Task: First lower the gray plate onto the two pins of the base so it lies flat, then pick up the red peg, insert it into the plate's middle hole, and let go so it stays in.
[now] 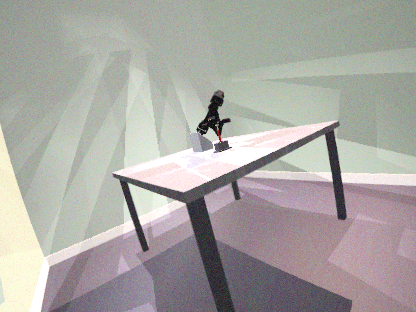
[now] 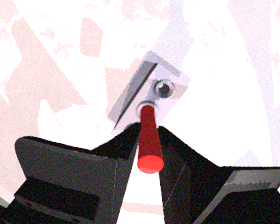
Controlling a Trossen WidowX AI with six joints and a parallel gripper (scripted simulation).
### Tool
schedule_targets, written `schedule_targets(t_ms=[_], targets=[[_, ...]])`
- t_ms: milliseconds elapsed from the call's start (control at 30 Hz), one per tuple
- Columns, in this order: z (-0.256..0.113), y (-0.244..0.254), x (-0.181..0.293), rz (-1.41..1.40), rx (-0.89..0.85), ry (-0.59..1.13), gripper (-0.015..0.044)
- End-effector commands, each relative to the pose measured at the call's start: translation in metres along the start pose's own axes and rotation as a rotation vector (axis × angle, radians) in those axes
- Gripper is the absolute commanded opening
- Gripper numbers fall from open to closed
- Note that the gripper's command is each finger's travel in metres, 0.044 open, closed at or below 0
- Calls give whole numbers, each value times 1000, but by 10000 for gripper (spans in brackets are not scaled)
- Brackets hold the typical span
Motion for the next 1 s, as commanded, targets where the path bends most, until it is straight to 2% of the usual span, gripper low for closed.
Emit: schedule_targets(t_ms=[0, 967], targets=[[0, 0, 0, 1, -1, 1, 0], [2, 0, 0, -5, 1, -1, 0]])
Point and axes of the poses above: the point midway between the two fingers, 35 mm back from their tips, its own z axis out along the fingers, its own y axis across the jaws, x = y × z, the point moved 6 cm from there along -z, back along the fingers, and after that the axes turned 10 degrees about -z, right-handed, at the moved point
